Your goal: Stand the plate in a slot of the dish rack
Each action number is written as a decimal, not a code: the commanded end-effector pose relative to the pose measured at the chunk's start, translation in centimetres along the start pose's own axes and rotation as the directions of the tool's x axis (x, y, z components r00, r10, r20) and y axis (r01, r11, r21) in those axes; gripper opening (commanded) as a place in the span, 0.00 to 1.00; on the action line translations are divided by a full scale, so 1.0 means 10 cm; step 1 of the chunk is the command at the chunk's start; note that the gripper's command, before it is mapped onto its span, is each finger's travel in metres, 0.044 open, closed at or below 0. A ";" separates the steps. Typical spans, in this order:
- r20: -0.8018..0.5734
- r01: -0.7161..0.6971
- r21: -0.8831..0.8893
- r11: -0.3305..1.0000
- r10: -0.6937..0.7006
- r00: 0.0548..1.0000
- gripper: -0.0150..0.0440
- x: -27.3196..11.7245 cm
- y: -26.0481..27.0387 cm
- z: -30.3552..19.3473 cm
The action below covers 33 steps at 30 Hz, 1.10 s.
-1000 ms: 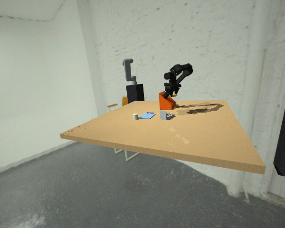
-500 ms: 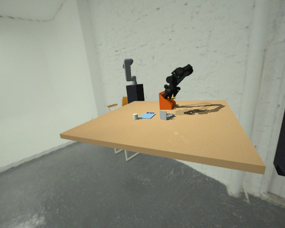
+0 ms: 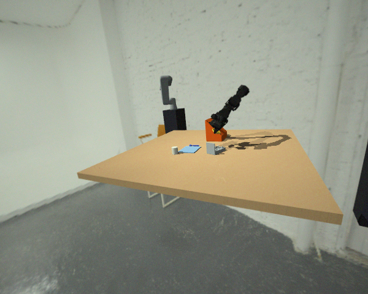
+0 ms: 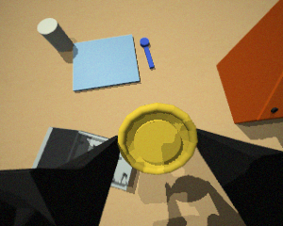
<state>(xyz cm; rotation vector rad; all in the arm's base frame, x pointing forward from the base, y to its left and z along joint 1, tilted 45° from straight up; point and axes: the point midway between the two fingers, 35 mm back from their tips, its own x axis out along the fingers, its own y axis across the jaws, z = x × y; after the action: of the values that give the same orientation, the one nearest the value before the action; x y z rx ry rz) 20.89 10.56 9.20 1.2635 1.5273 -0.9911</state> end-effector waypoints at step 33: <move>0.475 -0.245 -0.536 0.808 0.529 0.703 0.25 0.53 0.27 -0.11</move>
<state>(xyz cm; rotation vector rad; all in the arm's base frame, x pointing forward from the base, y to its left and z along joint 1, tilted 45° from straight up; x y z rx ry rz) 22.98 13.22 4.40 0.8020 0.9011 -0.6520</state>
